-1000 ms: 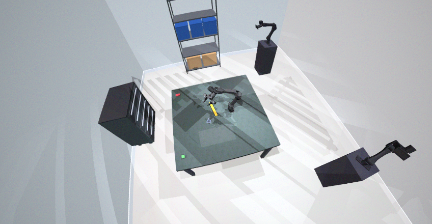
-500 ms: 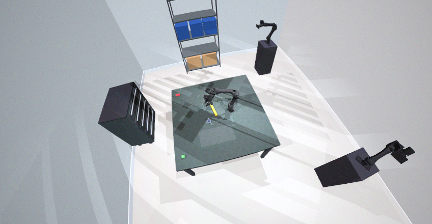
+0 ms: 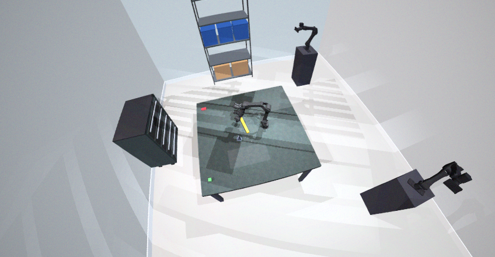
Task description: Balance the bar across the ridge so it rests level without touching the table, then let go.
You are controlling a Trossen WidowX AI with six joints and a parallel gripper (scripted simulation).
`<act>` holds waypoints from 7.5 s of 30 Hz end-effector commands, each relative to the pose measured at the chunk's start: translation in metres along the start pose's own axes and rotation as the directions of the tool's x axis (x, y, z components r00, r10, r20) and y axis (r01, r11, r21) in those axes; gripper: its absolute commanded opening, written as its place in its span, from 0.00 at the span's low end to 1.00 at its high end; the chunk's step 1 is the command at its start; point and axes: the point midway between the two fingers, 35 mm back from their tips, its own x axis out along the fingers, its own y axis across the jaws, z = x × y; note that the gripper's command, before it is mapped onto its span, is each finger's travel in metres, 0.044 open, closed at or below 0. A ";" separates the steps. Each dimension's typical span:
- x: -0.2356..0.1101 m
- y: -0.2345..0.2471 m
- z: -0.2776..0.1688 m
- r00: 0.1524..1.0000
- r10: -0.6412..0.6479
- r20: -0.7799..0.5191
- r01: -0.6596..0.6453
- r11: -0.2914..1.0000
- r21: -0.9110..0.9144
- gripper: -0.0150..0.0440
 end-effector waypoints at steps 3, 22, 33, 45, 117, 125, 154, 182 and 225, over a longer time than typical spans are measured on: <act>0.010 -0.022 -0.006 0.992 -0.109 -0.066 0.120 0.971 0.206 0.79; 0.026 -0.083 -0.034 0.871 -0.395 -0.291 0.485 0.603 0.634 0.79; 0.050 -0.094 -0.042 0.871 -0.395 -0.291 0.485 0.603 0.634 0.79; 0.070 -0.103 -0.049 0.871 -0.395 -0.291 0.485 0.602 0.634 0.79; 0.022 -0.080 -0.027 0.872 -0.394 -0.291 0.484 0.604 0.633 0.25; 0.003 -0.072 -0.023 0.872 -0.394 -0.291 0.485 0.603 0.633 0.25; 0.011 -0.004 -0.014 0.874 -0.390 -0.291 0.474 0.818 0.326 0.25; 0.047 0.091 -0.026 0.877 -0.382 -0.292 0.356 0.924 -0.141 0.25; 0.098 0.142 -0.058 0.878 -0.377 -0.294 0.255 0.890 -0.379 0.25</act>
